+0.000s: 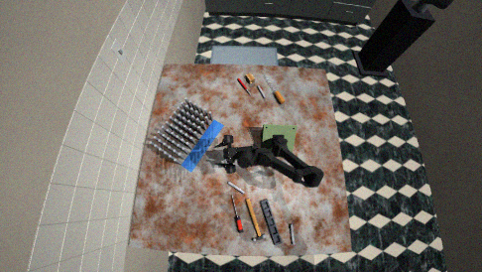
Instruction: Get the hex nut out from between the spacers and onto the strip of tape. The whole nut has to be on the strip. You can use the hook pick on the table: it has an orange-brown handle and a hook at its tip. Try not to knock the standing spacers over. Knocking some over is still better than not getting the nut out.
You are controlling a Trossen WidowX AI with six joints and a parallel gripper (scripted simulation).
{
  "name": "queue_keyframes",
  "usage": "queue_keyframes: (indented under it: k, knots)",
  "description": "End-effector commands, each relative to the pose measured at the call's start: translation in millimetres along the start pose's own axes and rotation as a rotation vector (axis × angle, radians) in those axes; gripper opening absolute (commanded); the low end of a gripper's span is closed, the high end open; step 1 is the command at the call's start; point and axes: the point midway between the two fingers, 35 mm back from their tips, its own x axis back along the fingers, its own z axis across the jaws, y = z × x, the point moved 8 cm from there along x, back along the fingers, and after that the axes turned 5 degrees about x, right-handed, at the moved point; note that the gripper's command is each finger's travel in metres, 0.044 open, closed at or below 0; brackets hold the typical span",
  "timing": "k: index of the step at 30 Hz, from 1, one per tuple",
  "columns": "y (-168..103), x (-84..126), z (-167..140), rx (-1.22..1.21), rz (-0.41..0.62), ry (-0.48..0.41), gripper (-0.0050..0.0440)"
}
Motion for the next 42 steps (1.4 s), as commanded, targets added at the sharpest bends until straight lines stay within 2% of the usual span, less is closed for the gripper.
queue_keyframes:
  k: [1,4,6,11,14,42]
  knots:
    - [5.7,-26.7,-24.6,0.041,0.023,-0.067,0.0400]
    - [-4.4,-42.4,-49.8,0.064,0.079,-0.123,0.0400]
    - [-4.4,-42.4,-49.8,0.064,0.079,-0.123,0.0400]
    - [-28.3,-63.3,-93.7,0.096,0.178,-0.205,0.0400]
    - [-37.6,-68.4,-107.6,0.105,0.210,-0.227,0.0400]
    - [-40.1,-67.2,-106.4,0.100,0.216,-0.222,0.0400]
